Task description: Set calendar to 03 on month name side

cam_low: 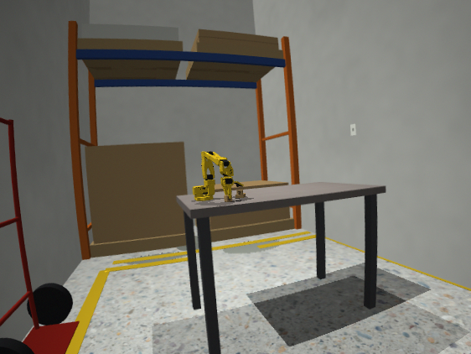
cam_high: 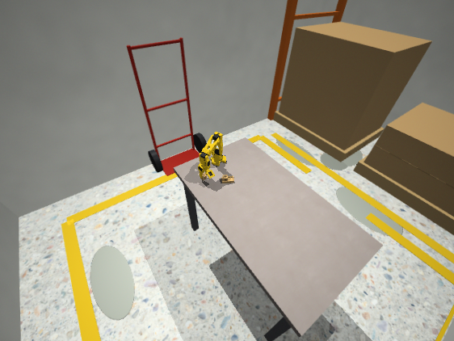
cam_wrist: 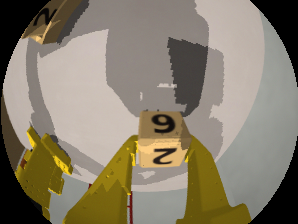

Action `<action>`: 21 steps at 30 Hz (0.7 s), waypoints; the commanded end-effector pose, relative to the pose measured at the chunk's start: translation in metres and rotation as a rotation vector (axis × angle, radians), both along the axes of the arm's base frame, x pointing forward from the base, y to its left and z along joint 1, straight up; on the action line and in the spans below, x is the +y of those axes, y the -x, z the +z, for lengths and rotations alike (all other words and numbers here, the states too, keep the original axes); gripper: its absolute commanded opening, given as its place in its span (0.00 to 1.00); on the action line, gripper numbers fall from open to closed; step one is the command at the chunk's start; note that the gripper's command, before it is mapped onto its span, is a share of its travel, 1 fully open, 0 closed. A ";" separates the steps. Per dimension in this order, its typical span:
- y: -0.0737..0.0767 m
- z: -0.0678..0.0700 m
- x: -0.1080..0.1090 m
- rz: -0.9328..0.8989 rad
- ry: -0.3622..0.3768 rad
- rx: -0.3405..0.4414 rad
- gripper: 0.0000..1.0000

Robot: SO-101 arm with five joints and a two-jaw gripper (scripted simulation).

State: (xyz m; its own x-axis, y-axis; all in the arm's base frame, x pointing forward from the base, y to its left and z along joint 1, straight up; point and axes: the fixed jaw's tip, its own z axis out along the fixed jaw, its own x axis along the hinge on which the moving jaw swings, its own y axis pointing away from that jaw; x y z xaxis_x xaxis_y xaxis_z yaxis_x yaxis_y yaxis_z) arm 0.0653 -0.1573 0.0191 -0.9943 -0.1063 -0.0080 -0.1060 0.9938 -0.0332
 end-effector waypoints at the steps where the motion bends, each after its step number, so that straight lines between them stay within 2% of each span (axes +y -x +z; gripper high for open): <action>1: 0.000 0.001 -0.003 0.002 0.017 -0.008 0.17; 7: 0.000 0.001 -0.003 0.002 0.017 -0.008 0.20; 21: 0.000 0.001 -0.003 0.002 0.017 -0.008 0.32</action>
State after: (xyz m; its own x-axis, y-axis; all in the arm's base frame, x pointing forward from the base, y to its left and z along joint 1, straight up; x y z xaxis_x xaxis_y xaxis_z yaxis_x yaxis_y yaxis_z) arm 0.0653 -0.1573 0.0191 -0.9943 -0.1063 -0.0081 -0.1060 0.9938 -0.0335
